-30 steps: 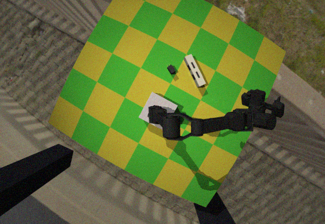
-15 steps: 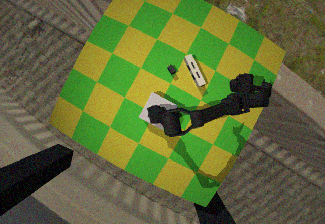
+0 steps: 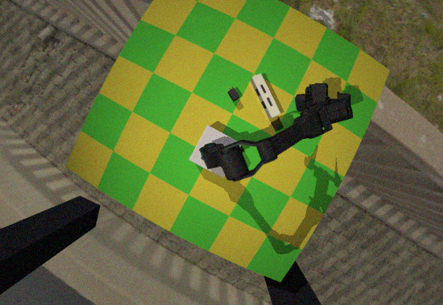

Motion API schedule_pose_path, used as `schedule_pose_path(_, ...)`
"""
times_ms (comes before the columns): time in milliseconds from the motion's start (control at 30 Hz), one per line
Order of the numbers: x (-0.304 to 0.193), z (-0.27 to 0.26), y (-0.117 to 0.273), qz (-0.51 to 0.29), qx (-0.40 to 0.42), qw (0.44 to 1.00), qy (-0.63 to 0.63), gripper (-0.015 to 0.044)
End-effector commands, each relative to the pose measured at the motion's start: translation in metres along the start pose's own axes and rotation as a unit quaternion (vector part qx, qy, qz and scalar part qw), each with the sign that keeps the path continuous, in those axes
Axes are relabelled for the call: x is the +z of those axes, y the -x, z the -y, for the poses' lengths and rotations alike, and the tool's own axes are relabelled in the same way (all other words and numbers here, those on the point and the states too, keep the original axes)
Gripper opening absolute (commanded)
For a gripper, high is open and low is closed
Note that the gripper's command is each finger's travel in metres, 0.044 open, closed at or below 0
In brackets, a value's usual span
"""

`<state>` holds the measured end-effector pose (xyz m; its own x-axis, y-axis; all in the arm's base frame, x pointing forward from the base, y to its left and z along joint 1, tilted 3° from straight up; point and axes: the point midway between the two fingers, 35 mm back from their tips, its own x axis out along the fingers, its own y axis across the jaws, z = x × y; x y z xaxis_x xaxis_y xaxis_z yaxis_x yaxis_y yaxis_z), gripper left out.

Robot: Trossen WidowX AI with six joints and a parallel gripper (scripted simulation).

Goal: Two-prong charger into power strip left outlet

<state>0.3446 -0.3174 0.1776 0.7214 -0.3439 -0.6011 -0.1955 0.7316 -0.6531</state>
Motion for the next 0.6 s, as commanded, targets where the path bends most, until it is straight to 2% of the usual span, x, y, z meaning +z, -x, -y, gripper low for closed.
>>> schedule_pose_path(0,0.006,-0.021,-0.008,-0.01,0.029,0.999,-0.006,0.044)
schedule_pose_path(567,0.044,-0.116,-0.024,-0.046,0.154,0.987,0.009,0.044)
